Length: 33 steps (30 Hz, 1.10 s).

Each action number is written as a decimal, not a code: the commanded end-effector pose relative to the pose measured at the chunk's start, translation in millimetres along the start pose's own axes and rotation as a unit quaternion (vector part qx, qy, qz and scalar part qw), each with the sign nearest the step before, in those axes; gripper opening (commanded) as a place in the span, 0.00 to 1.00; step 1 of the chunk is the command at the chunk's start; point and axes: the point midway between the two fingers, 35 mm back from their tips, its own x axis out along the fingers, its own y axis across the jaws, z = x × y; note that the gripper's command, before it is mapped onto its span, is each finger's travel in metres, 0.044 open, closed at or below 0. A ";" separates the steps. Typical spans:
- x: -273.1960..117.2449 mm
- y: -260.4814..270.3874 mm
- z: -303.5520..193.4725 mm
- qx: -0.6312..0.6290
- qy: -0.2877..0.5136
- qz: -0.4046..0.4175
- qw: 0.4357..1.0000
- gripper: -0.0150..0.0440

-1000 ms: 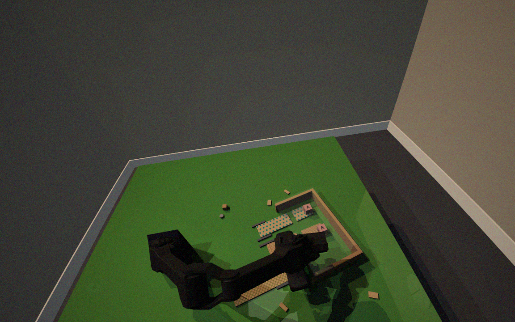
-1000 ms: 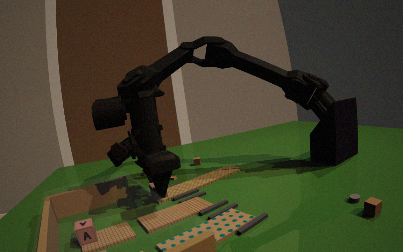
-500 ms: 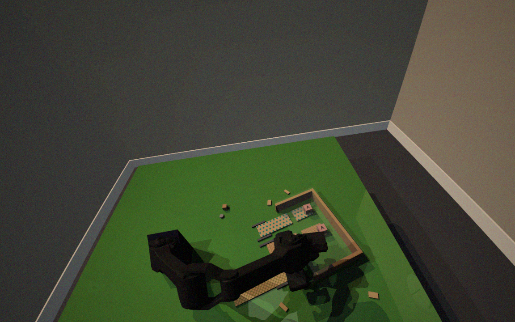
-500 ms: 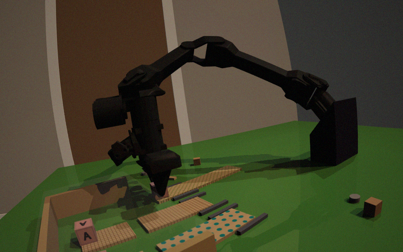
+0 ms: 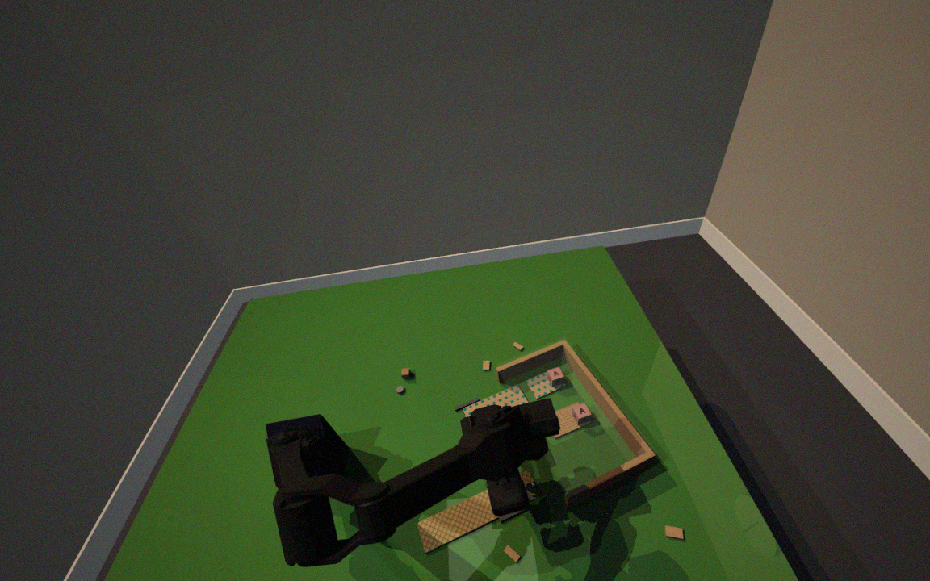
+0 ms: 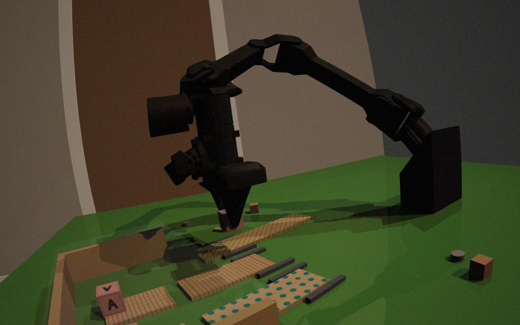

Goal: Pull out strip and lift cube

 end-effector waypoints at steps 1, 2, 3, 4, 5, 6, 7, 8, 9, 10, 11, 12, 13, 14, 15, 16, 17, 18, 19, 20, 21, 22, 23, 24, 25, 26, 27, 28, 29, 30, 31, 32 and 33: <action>-4.5 2.0 -8.7 0.000 0.001 -0.003 1.000 0.25; -4.5 2.3 -9.2 0.000 0.001 -0.003 1.000 0.25; -4.7 2.9 -10.8 0.000 0.001 -0.003 1.000 0.25; -4.9 3.9 -13.5 0.000 0.001 -0.003 1.000 0.25; -5.1 5.2 -16.7 0.000 0.001 -0.003 1.000 0.25; -5.3 6.5 -20.0 0.000 0.001 -0.003 1.000 0.25; -5.4 7.7 -23.3 0.000 0.001 -0.003 1.000 0.25; -5.6 9.0 -26.7 0.000 0.001 -0.003 1.000 0.25; -5.7 10.3 -30.0 0.000 0.001 -0.003 1.000 0.25; -5.8 11.5 -33.4 0.000 0.002 -0.003 1.000 0.25; -5.8 12.8 -36.9 0.000 0.002 -0.003 1.000 0.25; -5.9 14.0 -40.3 0.000 0.002 -0.003 1.000 0.25; -5.9 15.2 -43.8 0.000 0.002 -0.003 1.000 0.25; -5.9 16.5 -47.3 -0.001 0.002 -0.003 1.000 0.25; -5.9 17.7 -50.8 -0.001 0.002 -0.003 1.000 0.25; -5.8 18.9 -54.3 -0.001 0.002 -0.003 1.000 0.25; -5.8 20.1 -57.9 -0.001 0.002 -0.003 1.000 0.25; -5.7 21.3 -61.5 -0.001 0.002 -0.003 1.000 0.25; -5.5 22.5 -65.1 -0.001 0.002 -0.003 1.000 0.25; -5.4 23.7 -68.7 -0.001 0.002 -0.003 1.000 0.25; -5.2 24.9 -72.4 -0.001 0.002 -0.003 1.000 0.25; -5.0 26.1 -76.1 -0.001 0.002 -0.003 1.000 0.25; -4.8 27.2 -79.8 -0.001 0.003 -0.003 1.000 0.25; -4.6 28.4 -83.5 -0.001 0.003 -0.003 1.000 0.25; -4.3 29.6 -87.3 -0.001 0.003 -0.003 1.000 0.25; -4.0 30.5 -90.4 -0.001 0.003 -0.003 1.000 0.25; -3.9 31.1 -92.2 -0.001 0.003 -0.003 1.000 0.25; -3.8 31.3 -92.9 -0.001 0.003 -0.003 1.000 0.25; -4.8 31.3 -92.8 -0.001 0.003 -0.003 1.000 0.25; -7.7 31.4 -92.6 -0.001 0.003 -0.002 1.000 0.25; -12.5 31.6 -92.3 -0.001 0.003 -0.002 1.000 0.25; -18.6 31.7 -92.1 -0.001 0.003 -0.002 1.000 0.25; -24.8 31.8 -92.1 -0.001 0.003 -0.002 1.000 0.25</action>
